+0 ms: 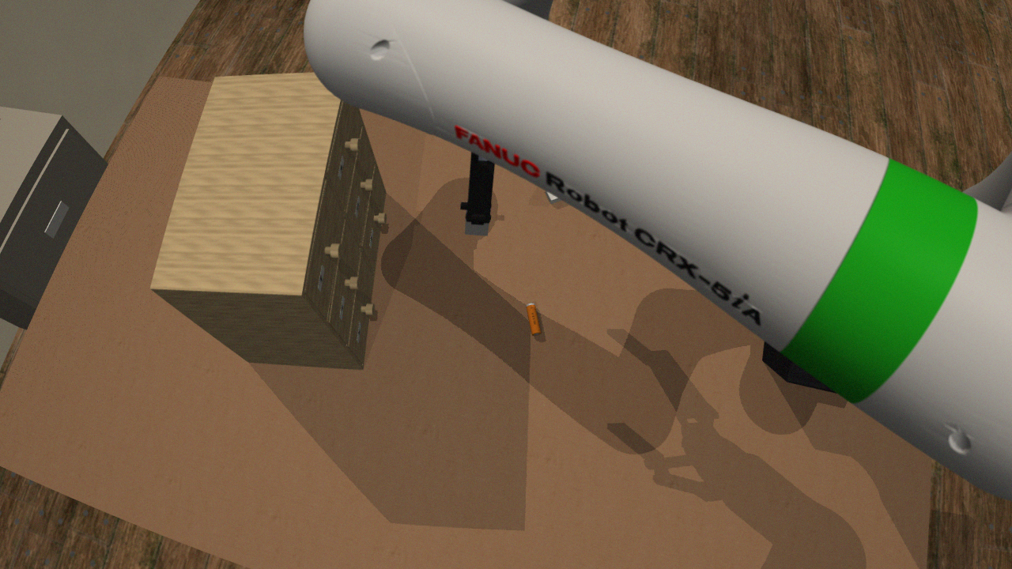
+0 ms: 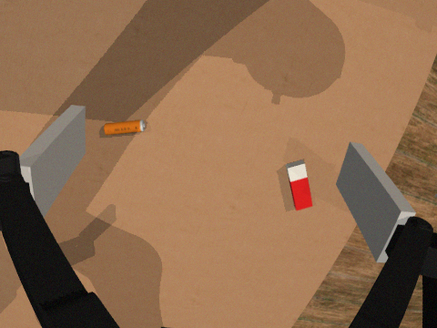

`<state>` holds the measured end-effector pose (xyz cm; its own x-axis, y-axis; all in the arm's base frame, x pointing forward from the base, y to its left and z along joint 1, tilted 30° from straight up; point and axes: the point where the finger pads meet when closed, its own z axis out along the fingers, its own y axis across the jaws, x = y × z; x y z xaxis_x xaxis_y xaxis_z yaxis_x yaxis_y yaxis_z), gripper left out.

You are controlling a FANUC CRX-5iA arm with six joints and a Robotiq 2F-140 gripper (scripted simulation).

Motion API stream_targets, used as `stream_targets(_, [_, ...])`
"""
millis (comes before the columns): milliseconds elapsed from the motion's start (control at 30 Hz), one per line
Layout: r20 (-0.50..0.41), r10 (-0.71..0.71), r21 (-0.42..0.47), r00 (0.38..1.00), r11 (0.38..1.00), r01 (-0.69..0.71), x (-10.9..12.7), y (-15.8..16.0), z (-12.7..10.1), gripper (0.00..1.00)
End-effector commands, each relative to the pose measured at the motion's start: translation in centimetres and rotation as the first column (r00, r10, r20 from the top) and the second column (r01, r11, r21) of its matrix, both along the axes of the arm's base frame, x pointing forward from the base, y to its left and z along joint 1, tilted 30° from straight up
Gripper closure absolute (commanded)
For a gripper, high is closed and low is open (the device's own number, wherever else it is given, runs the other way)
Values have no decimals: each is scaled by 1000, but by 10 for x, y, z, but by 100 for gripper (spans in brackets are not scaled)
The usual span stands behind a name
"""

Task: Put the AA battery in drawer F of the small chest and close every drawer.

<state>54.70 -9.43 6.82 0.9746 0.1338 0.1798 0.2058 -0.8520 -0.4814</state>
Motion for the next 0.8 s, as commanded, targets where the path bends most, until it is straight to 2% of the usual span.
stream_targets(0, [-35, 22, 0, 999, 1000, -22, -2, 0, 2, 0])
stream_targets(233, [-72, 42, -8, 997, 999, -43, -6, -3, 4, 0])
stream_targets(767, [-74, 43, -9, 996, 999, -44, -6, -3, 4, 0])
